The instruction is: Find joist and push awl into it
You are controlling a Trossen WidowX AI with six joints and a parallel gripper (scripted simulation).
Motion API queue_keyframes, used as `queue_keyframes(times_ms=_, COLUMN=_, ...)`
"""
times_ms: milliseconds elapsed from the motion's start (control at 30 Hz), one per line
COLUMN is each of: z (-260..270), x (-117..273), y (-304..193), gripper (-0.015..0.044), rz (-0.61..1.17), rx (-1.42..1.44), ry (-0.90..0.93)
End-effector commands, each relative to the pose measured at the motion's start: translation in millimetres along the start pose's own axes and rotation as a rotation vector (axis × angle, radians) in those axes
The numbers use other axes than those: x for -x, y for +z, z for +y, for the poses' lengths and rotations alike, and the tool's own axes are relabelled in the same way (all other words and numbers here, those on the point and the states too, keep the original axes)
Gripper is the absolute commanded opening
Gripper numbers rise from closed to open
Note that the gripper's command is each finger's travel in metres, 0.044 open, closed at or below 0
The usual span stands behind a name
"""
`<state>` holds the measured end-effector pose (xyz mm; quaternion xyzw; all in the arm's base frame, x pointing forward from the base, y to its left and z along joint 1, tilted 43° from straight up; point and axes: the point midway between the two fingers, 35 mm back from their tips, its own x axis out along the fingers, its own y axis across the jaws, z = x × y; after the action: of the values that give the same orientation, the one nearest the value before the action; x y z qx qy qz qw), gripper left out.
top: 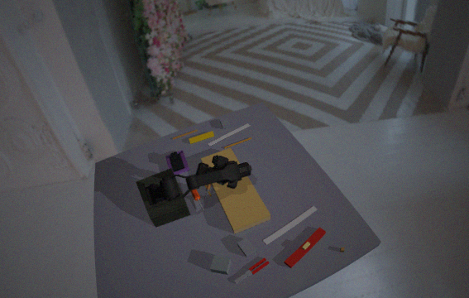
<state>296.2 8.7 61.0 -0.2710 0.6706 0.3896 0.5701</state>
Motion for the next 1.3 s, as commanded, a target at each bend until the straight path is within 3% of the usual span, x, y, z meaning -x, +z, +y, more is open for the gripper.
queue_keyframes(times_ms=0, z=-5, x=5, y=10, gripper=0.0000, rz=-0.103, rx=0.126, ry=0.056)
queue_keyframes(times_ms=367, z=-19, x=26, y=32, gripper=0.0000, rz=-0.382, rx=0.428, ry=0.091)
queue_keyframes(times_ms=733, z=-39, x=55, y=48, gripper=0.0000, rz=-0.673, rx=0.711, ry=0.002)
queue_keyframes(times_ms=1267, z=-43, x=54, y=46, gripper=0.0000, rz=-0.690, rx=0.727, ry=-0.008)
